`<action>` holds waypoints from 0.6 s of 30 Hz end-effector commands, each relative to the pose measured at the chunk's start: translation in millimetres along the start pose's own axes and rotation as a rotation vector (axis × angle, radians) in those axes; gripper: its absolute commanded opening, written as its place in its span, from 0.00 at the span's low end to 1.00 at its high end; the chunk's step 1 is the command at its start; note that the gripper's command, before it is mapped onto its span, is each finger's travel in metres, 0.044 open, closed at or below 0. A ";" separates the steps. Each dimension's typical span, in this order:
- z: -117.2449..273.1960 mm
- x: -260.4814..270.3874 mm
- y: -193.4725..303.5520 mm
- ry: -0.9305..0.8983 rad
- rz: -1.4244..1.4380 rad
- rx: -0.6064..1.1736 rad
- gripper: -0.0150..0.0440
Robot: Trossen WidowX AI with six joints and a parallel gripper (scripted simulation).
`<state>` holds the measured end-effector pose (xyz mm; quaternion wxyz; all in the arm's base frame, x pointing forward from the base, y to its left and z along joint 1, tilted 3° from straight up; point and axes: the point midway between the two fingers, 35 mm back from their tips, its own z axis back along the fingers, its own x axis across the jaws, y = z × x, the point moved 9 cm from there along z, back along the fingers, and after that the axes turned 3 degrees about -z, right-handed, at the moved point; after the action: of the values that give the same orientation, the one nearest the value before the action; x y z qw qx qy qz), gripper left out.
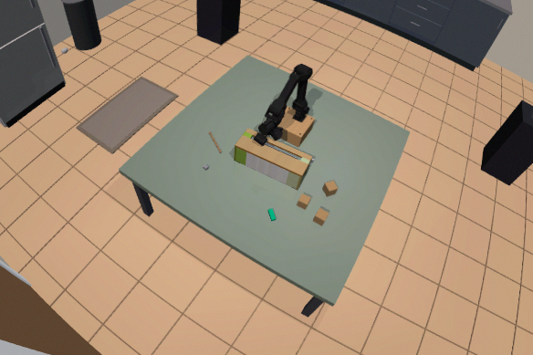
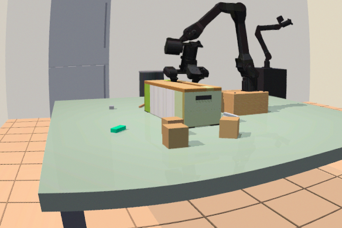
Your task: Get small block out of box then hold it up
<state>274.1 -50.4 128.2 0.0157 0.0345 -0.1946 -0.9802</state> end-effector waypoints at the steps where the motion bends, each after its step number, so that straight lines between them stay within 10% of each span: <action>1: -2.4 -0.2 5.3 -0.003 0.000 -0.003 0.93; 18: 28.7 -2.9 26.0 -0.005 0.000 -0.001 0.93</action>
<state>272.8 -64.6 135.0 0.0167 0.0193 -0.1925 -0.9810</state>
